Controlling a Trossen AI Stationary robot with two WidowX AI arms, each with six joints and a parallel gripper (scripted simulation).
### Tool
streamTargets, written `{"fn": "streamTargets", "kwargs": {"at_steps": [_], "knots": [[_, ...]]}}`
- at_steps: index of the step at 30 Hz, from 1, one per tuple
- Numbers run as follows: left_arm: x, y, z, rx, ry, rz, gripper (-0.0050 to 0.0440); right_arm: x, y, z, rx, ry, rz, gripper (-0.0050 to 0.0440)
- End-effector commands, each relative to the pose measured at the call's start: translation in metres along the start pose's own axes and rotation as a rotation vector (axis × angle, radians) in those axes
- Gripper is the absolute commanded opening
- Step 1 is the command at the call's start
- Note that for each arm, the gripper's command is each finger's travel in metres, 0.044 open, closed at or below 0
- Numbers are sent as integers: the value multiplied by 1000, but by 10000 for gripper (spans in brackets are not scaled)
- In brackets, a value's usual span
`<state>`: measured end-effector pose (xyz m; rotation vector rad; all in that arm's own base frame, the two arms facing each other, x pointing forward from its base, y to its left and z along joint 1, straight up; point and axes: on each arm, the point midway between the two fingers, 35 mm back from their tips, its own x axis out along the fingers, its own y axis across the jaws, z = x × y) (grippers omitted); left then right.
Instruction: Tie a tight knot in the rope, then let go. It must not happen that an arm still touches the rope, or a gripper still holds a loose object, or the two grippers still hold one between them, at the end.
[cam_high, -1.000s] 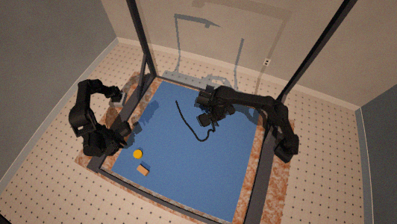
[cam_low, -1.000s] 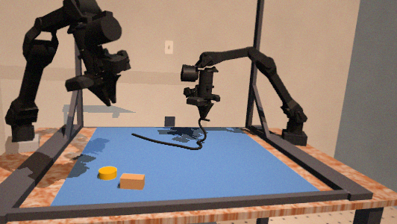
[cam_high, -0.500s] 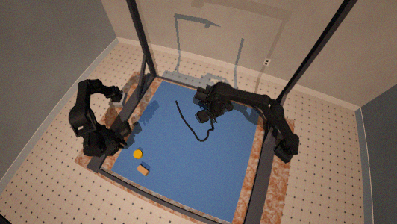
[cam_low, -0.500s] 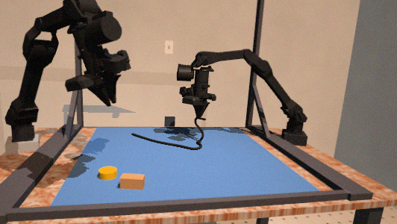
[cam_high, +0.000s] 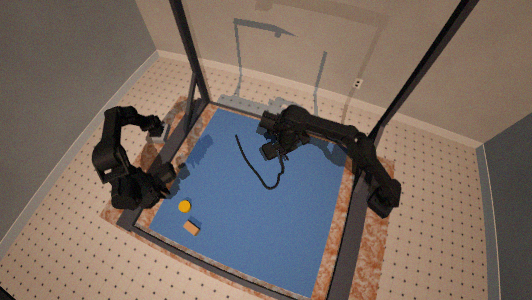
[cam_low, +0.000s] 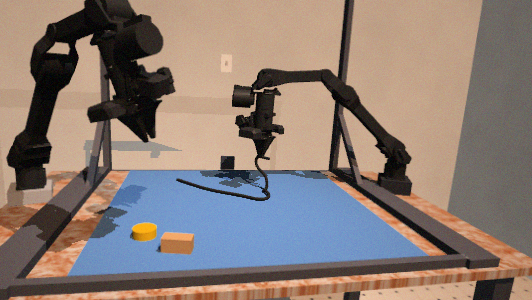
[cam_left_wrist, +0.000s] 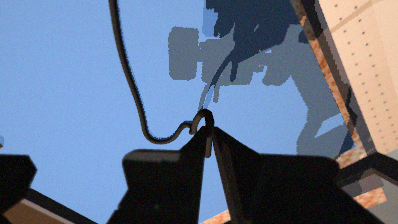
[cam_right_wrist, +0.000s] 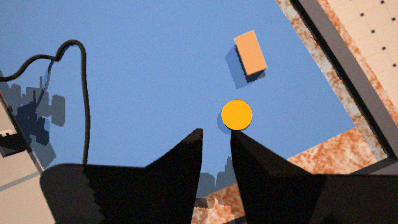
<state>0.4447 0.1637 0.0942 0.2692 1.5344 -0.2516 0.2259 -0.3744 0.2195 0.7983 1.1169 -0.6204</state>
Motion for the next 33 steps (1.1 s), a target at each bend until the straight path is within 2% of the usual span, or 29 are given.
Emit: {"fn": "streamTargets", "kwargs": {"at_steps": [1,13,21,27,33], "knots": [[-10,1,8,-5,-31,25,30,-13,4,1,-15,-33,0,85],[-10,-2,27,-5,-81,61,30,-13,4,1,-15,-33,0,85],[-9,0,28,-7,-87,67,30,-13,4,1,-15,-33,0,85],[5,18,29,-26,-140,120,30,-13,4,1,-15,-33,0,85],[9,24,29,-32,-167,143,30,-13,4,1,-15,-33,0,85]]}}
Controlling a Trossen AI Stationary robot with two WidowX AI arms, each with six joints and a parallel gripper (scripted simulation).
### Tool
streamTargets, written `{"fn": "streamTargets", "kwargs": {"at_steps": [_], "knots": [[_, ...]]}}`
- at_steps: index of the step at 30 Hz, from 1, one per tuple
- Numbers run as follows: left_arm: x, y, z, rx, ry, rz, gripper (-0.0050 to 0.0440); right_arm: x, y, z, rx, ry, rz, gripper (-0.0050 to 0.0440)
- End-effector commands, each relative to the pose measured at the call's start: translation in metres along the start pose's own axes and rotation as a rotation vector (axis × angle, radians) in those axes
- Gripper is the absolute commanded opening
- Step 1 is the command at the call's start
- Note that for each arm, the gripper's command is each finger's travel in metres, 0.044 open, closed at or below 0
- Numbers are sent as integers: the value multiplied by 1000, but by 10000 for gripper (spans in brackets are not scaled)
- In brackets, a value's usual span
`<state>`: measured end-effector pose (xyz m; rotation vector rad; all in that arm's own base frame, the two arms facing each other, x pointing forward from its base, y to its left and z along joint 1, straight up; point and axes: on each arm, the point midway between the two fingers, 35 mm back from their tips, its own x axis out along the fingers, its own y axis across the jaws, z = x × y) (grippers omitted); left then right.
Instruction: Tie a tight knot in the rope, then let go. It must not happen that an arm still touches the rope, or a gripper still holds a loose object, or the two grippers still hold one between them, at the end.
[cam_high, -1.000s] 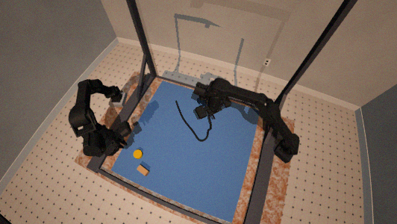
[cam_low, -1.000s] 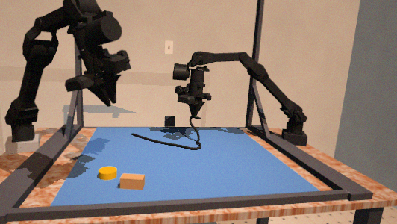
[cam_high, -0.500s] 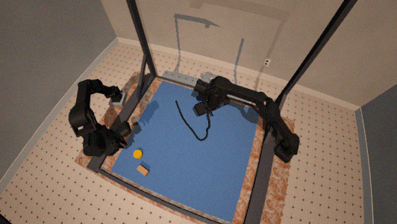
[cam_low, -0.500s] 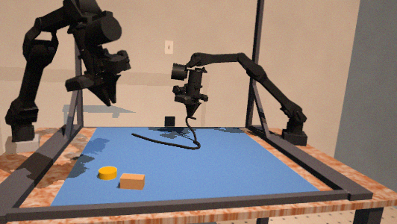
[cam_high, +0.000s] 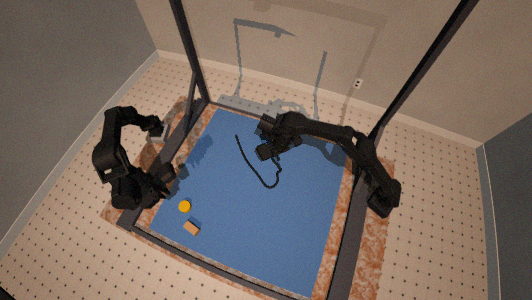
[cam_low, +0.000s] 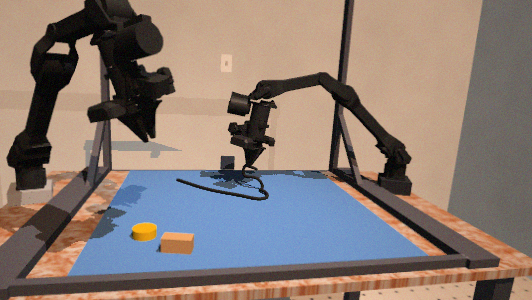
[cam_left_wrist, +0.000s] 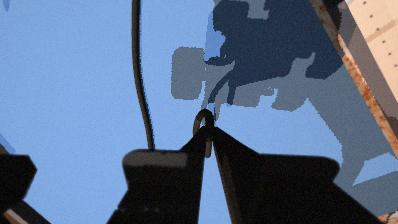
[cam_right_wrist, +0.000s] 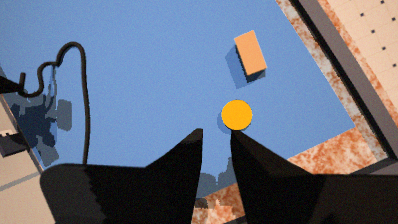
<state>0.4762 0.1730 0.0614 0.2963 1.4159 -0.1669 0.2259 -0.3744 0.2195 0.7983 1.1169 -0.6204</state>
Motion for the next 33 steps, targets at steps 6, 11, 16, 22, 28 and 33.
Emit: {"fn": "streamTargets", "kwargs": {"at_steps": [6,11,16,22,28,33], "knots": [[-15,16,5,-12,-123,104,30,-13,4,1,-15,-33,0,85],[-10,22,3,-20,-170,145,30,-13,4,1,-15,-33,0,85],[-5,27,3,-25,-200,171,30,-13,4,1,-15,-33,0,85],[5,37,2,-38,-274,235,30,-13,4,1,-15,-33,0,85],[8,40,0,-43,-302,260,30,-13,4,1,-15,-33,0,85],[8,40,0,-43,-302,260,30,-13,4,1,-15,-33,0,85]]}}
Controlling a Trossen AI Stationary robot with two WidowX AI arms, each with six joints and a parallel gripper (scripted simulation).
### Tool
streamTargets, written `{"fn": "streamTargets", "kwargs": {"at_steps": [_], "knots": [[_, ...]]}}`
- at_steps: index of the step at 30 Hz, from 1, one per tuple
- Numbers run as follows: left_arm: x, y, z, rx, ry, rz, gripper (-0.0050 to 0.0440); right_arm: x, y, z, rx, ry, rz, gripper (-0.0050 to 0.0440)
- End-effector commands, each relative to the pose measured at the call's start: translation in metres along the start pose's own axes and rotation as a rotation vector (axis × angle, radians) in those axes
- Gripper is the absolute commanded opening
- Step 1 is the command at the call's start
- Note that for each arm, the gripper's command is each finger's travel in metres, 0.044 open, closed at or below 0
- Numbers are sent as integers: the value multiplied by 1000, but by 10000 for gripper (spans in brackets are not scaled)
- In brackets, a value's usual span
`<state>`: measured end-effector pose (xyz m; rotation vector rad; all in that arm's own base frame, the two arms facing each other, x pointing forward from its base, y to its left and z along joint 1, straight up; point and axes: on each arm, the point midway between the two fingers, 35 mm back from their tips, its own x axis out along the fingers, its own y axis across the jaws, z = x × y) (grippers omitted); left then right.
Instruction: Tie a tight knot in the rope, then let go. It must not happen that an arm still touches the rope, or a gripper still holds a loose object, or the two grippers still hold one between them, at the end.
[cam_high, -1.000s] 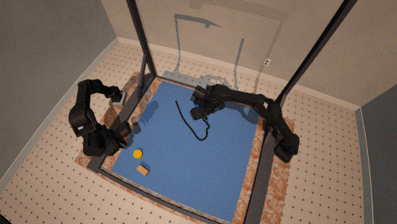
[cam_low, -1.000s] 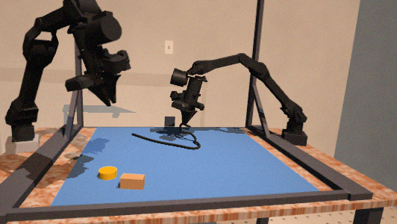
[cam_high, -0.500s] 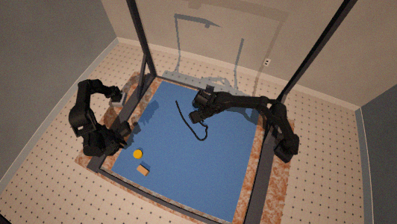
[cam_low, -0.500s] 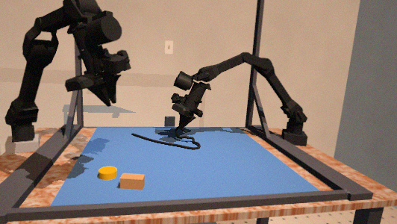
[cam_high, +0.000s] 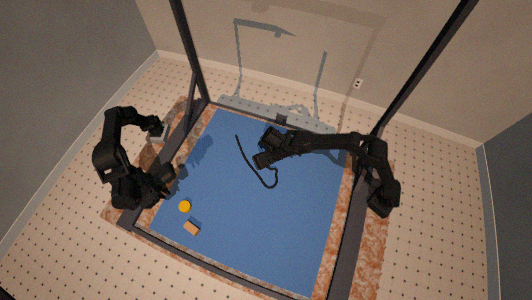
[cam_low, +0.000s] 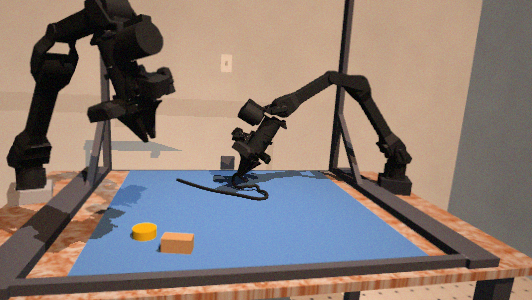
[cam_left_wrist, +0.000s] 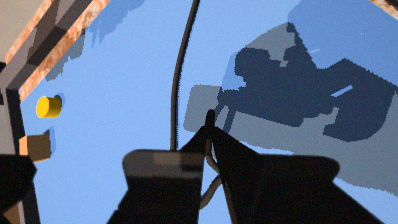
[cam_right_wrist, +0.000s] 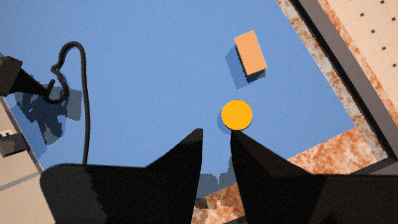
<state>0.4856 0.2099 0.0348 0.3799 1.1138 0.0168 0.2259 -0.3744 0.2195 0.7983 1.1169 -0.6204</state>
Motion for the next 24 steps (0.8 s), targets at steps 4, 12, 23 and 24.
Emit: {"fn": "streamTargets", "kwargs": {"at_steps": [4,12,23,24], "knots": [[-16,11,11,5,-40,29,30,-13,4,1,-15,-33,0,85],[-4,20,9,6,-40,30,30,-13,4,1,-15,-33,0,85],[3,26,8,6,-40,31,30,-13,4,1,-15,-33,0,85],[4,27,8,6,-40,31,30,-13,4,1,-15,-33,0,85]]}}
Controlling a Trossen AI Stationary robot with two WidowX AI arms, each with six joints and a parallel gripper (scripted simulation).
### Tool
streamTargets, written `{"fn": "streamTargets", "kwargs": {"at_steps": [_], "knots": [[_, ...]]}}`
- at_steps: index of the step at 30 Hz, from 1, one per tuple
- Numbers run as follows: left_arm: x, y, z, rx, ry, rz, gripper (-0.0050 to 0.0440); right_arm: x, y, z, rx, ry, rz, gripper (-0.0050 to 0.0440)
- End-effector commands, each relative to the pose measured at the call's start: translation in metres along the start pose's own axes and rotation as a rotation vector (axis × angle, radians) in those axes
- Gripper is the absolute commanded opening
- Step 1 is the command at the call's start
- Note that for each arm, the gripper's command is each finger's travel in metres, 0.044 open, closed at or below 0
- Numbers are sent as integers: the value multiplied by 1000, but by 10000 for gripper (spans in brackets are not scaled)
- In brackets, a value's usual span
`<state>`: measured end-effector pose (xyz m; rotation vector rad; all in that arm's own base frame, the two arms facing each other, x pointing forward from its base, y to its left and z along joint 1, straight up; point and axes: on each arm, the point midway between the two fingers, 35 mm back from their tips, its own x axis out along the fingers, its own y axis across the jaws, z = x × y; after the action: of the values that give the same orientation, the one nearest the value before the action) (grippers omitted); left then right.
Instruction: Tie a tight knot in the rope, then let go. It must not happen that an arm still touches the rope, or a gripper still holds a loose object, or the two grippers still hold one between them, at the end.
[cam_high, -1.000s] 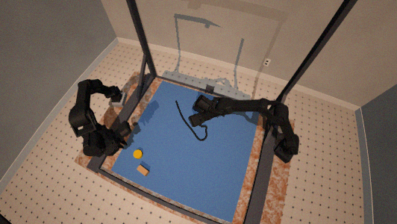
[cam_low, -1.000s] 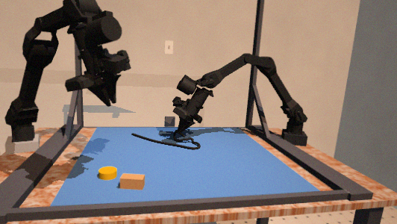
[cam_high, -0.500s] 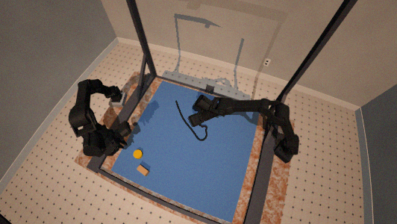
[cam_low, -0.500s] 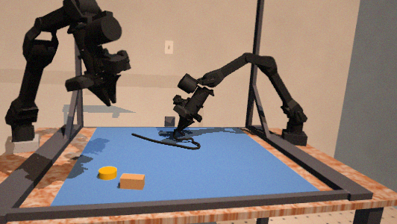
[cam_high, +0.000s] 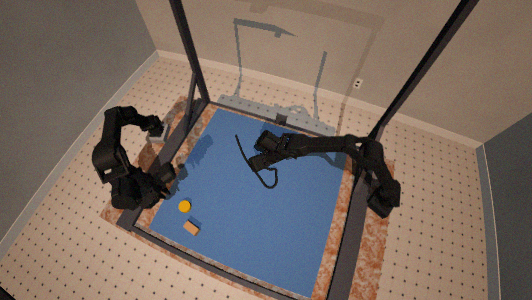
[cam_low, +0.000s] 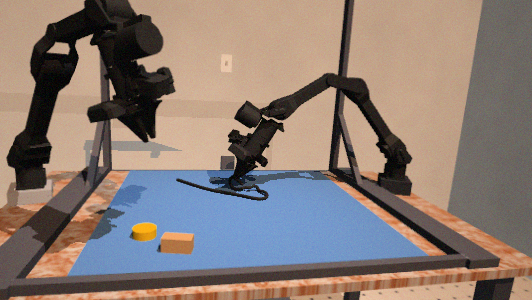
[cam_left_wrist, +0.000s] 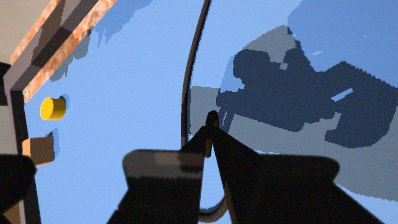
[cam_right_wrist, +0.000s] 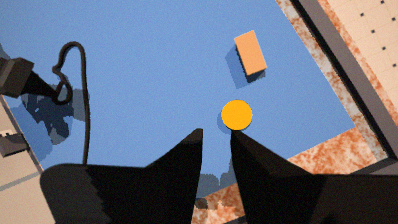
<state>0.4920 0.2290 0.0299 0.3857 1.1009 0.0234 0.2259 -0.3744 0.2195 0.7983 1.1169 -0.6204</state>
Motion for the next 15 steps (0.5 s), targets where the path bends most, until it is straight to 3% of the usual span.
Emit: {"fn": "streamTargets", "kwargs": {"at_steps": [1,15], "knots": [[-4,11,9,5,-29,21,30,-13,4,1,-15,-33,0,85],[7,20,7,6,-29,22,30,-13,4,1,-15,-33,0,85]]}}
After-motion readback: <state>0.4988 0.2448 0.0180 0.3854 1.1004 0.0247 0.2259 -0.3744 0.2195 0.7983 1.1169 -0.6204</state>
